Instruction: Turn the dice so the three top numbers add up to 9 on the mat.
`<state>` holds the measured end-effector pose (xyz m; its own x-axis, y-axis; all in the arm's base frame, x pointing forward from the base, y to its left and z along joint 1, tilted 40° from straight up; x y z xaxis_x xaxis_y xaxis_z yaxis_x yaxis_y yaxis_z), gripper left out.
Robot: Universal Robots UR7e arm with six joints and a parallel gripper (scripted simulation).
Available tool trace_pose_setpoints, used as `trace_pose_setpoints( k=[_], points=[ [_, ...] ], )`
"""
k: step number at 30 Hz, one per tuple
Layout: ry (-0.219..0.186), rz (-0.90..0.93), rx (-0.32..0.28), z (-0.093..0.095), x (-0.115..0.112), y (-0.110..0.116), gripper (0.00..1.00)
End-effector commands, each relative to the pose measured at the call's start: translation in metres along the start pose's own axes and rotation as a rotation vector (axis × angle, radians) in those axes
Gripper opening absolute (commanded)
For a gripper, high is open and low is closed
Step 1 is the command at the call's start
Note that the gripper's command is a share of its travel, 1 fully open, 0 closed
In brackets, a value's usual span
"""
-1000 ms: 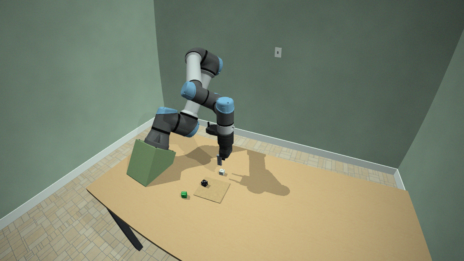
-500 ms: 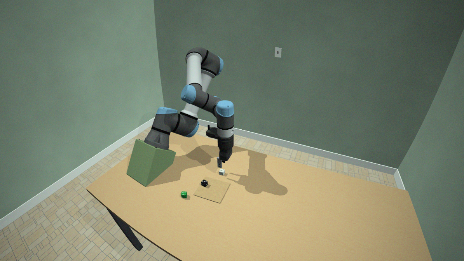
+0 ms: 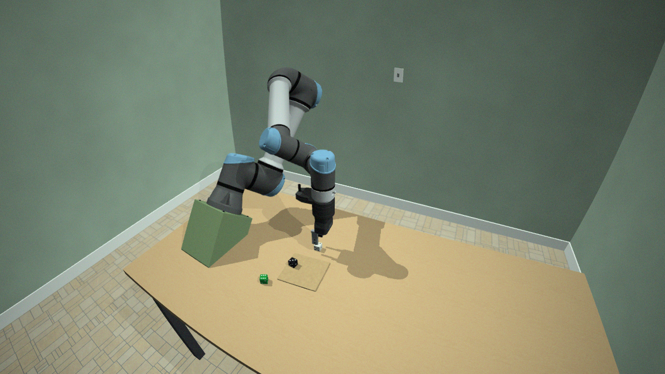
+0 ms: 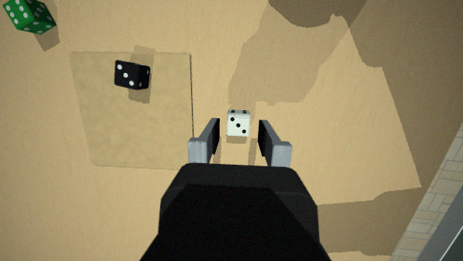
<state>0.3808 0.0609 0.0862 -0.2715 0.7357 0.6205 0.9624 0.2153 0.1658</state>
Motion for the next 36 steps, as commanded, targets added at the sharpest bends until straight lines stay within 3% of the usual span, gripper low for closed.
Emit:
trace_pose_setpoints(
  k=[1,36],
  points=[
    [-0.001,0.000,-0.001,0.0065,-0.0005,0.0005,0.79],
    [-0.001,0.000,-0.001,0.0117,-0.0006,0.0006,0.79]
  ],
)
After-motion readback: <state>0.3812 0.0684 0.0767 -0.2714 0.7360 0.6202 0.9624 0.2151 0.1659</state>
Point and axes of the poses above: the point where the finger pads meet when closed, its own z axis out along the fingers, its own x axis across the jaws, y = z × x, the point moved 8 cm from there along -z, back along the fingers, and after that the axes turned 7 degrees about -z, right-handed, at the moved point
